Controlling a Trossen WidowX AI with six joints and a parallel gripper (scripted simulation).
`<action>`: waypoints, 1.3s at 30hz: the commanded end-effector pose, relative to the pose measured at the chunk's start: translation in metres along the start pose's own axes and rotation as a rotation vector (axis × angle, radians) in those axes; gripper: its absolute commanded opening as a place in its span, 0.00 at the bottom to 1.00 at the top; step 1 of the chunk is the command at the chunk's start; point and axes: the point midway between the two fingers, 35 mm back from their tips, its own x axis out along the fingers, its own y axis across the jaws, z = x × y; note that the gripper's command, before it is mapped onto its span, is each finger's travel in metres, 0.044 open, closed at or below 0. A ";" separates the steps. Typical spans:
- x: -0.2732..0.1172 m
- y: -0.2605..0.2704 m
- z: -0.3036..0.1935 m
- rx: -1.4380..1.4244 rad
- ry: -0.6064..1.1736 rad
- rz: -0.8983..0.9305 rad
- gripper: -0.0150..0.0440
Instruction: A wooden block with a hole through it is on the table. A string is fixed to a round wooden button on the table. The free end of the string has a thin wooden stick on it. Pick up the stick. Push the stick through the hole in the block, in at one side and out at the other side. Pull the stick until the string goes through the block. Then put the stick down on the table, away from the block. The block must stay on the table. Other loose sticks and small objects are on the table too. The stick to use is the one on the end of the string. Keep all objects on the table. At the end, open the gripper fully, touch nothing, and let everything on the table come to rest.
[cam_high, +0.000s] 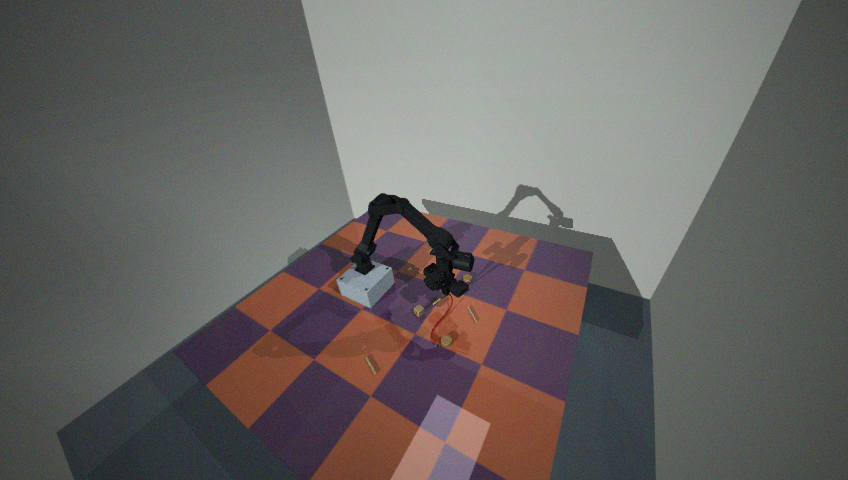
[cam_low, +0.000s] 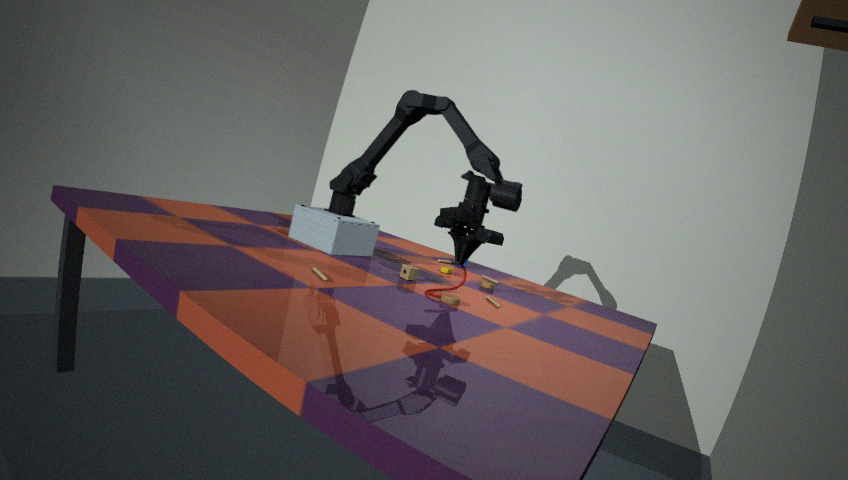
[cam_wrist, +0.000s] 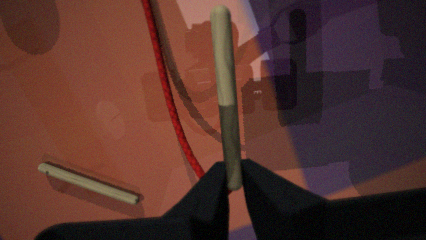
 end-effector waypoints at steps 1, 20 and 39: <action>0.001 -0.001 -0.007 0.002 0.004 -0.007 0.25; 0.001 0.000 -0.031 0.002 0.008 -0.007 0.25; 0.001 -0.001 -0.056 0.002 0.014 -0.007 0.25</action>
